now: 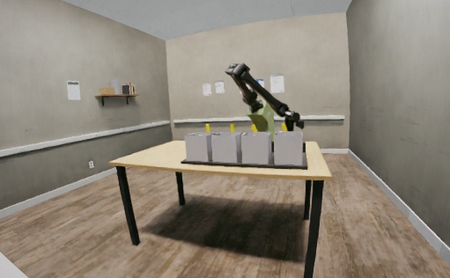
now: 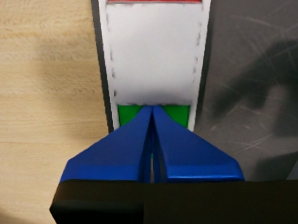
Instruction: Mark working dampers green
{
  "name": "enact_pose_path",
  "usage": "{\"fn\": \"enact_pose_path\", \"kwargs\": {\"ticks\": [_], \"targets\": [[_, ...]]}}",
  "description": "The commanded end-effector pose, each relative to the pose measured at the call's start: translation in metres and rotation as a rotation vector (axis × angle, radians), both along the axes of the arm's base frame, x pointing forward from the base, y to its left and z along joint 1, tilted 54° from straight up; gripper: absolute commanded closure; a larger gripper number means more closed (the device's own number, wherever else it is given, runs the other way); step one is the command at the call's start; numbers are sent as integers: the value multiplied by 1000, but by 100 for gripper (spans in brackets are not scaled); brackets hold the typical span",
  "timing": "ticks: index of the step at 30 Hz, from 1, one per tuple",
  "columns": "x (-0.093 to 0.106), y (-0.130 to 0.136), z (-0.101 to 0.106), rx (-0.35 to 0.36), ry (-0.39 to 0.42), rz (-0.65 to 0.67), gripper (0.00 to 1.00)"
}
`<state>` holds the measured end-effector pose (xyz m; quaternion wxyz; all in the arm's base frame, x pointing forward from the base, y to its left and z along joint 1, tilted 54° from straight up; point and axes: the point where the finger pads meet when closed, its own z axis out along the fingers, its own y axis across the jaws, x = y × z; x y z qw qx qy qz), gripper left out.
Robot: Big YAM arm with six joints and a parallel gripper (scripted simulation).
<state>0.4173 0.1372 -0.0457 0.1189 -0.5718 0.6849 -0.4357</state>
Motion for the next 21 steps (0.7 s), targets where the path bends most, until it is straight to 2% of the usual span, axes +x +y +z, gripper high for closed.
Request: {"fn": "enact_pose_path", "kwargs": {"ticks": [1, 15, 21], "targets": [[-2, 14, 8, 14, -16, 39, 100], [-7, 11, 9, 13, -10, 24, 100], [-17, 17, 19, 12, -12, 23, 100]]}}
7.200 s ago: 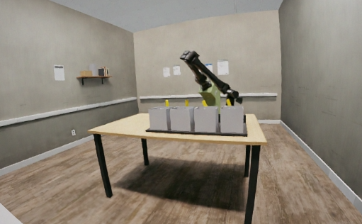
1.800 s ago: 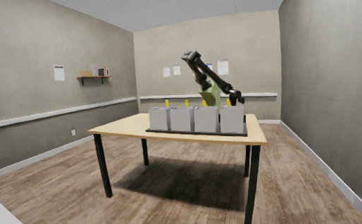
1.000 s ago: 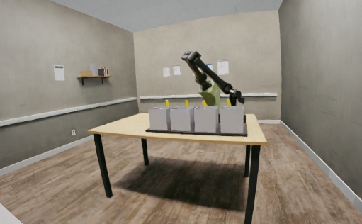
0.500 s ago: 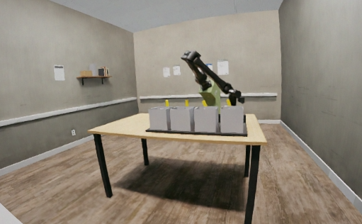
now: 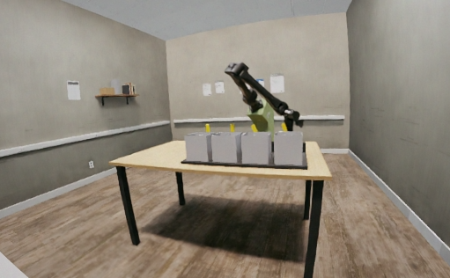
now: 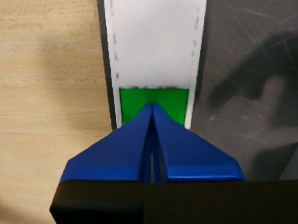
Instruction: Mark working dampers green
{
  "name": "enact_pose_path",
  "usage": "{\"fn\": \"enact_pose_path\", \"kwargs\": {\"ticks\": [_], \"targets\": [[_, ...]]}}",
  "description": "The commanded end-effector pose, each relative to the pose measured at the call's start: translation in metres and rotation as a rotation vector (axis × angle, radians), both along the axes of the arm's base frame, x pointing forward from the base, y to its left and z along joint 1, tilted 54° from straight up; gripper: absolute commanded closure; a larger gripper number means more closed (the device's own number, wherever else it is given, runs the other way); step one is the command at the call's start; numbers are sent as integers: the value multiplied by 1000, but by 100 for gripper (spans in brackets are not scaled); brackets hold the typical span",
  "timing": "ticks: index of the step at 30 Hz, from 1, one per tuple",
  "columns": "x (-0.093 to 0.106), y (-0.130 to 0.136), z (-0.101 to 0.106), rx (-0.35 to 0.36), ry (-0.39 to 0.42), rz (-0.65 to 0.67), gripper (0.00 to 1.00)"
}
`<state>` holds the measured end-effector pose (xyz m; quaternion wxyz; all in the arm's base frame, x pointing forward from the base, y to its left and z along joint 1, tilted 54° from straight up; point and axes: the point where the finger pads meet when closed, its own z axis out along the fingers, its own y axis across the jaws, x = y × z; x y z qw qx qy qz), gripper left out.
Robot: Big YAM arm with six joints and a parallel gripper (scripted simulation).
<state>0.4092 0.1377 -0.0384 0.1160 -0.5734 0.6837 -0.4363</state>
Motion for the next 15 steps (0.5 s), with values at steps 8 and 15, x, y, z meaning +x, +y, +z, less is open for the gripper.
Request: {"fn": "enact_pose_path", "kwargs": {"ticks": [8, 15], "targets": [[-21, 26, 24, 20, -19, 23, 100], [-25, 26, 18, 8, -4, 23, 100]]}}
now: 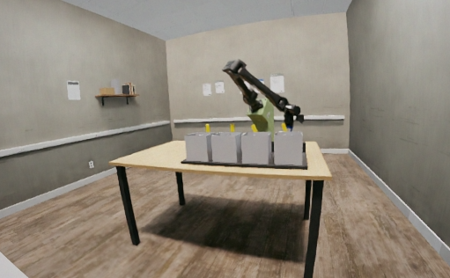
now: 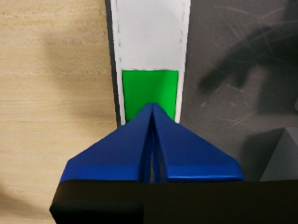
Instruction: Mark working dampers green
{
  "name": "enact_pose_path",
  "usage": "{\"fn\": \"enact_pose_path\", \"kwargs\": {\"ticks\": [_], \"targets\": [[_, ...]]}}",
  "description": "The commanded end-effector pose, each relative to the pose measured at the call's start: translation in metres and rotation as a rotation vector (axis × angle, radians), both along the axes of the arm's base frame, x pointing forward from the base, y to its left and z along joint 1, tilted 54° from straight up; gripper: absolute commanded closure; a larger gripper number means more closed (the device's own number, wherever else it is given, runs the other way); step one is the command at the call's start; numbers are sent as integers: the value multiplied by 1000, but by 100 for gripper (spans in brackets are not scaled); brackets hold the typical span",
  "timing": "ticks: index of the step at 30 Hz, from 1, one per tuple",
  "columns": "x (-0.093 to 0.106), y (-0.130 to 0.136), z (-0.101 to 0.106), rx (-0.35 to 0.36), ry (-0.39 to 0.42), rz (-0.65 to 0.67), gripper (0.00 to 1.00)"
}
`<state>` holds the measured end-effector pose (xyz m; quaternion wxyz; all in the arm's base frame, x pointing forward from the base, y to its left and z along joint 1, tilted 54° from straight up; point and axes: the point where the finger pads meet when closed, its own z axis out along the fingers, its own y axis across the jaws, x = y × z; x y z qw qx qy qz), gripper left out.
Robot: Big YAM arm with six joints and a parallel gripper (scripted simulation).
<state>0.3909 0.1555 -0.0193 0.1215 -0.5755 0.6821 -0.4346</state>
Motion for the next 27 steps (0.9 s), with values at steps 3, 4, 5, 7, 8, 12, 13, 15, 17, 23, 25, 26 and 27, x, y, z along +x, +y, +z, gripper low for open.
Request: {"fn": "enact_pose_path", "kwargs": {"ticks": [3, 4, 5, 7, 8, 12, 13, 15, 17, 23, 25, 26, 27], "targets": [[-5, 9, 0, 7, -6, 13, 100], [-5, 9, 0, 7, -6, 13, 100], [-5, 9, 0, 7, -6, 13, 100], [-5, 9, 0, 5, -5, 15, 100], [-5, 9, 0, 5, -5, 15, 100], [-6, 8, 1, 6, -6, 17, 100], [-6, 8, 1, 6, -6, 17, 100], [-2, 2, 7, 12, -17, 11, 100], [0, -11, 9, 15, -15, -9, 100], [-16, -54, 24, 13, -15, -8, 100], [-24, -75, 31, 12, -16, -8, 100], [-28, -85, 34, 11, -16, -7, 100], [-31, -95, 38, 11, -16, -7, 100]]}}
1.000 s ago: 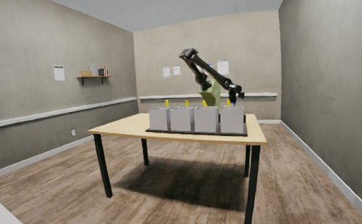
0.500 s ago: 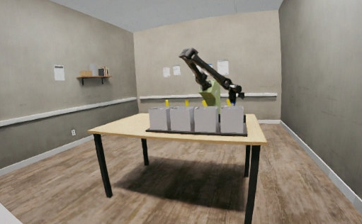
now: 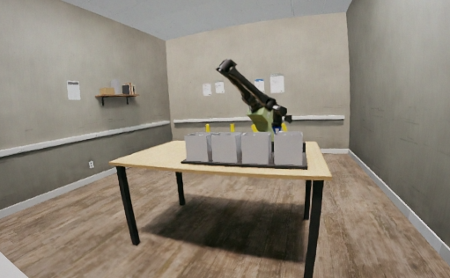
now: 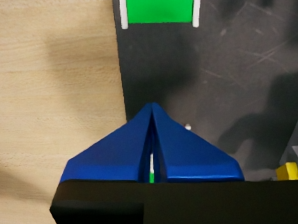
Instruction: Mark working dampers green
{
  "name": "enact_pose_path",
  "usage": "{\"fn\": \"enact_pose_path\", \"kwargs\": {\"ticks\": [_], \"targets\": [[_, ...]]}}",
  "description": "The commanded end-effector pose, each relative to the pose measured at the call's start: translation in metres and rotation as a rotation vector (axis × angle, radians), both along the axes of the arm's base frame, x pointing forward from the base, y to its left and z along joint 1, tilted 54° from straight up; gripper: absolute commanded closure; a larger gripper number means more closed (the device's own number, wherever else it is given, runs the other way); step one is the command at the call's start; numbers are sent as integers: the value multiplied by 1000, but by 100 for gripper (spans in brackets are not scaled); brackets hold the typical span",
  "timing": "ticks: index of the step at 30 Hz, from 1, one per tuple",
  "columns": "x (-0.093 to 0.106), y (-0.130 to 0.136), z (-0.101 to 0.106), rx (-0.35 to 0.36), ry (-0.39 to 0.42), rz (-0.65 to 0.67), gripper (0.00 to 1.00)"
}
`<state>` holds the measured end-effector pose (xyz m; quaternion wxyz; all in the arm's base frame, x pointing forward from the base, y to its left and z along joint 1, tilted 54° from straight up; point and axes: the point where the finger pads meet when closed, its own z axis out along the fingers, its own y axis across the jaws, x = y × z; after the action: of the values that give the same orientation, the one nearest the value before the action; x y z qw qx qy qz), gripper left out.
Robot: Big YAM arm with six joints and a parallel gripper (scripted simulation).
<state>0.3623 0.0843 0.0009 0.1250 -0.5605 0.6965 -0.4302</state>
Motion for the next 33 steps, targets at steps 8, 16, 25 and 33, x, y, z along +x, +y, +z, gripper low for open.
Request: {"fn": "enact_pose_path", "kwargs": {"ticks": [8, 16, 25, 33], "targets": [[-27, -92, 41, -20, -6, 26, 100], [-59, -171, 66, -25, 15, 28, 100], [-76, -240, 99, -33, -2, 28, 100], [-95, -294, 113, -19, 17, 26, 100]]}}
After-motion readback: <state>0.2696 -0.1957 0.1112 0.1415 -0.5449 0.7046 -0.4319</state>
